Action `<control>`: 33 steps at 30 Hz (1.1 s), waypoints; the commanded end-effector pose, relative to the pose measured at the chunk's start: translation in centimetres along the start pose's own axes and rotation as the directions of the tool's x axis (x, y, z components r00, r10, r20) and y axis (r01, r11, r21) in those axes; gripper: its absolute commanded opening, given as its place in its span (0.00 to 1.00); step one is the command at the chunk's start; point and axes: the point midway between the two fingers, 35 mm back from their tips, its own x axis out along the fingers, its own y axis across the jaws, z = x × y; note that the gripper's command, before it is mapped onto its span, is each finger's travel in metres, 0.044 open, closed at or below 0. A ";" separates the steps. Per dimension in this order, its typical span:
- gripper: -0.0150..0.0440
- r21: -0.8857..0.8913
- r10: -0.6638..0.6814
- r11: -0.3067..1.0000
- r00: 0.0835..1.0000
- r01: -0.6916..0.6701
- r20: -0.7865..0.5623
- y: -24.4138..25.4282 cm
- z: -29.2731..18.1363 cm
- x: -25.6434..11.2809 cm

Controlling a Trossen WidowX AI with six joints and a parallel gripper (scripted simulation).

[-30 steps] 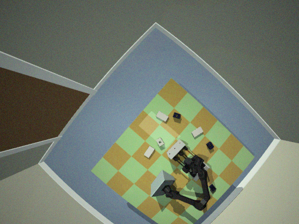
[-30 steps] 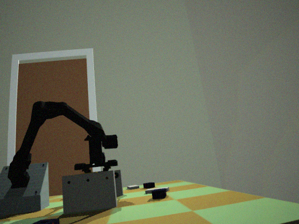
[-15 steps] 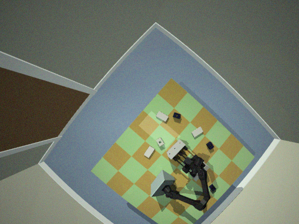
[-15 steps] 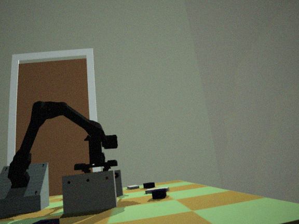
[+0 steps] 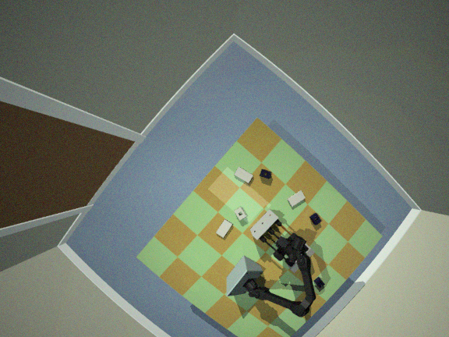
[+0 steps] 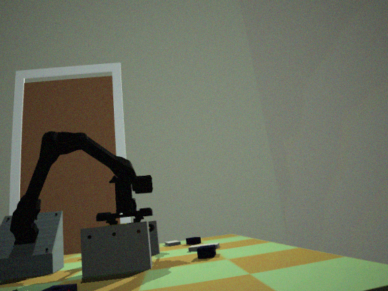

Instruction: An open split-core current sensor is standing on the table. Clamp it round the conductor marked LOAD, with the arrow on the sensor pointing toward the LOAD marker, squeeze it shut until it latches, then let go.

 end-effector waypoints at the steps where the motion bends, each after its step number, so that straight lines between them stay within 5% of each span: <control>1: 0.71 0.000 0.000 1.000 1.000 0.000 0.000 0.0 0.0 0.0; 30: 0.71 0.000 0.000 1.000 1.000 0.000 0.000 0.0 0.0 0.0; 33: 0.84 0.000 0.000 1.000 1.000 0.000 0.000 0.0 0.0 0.0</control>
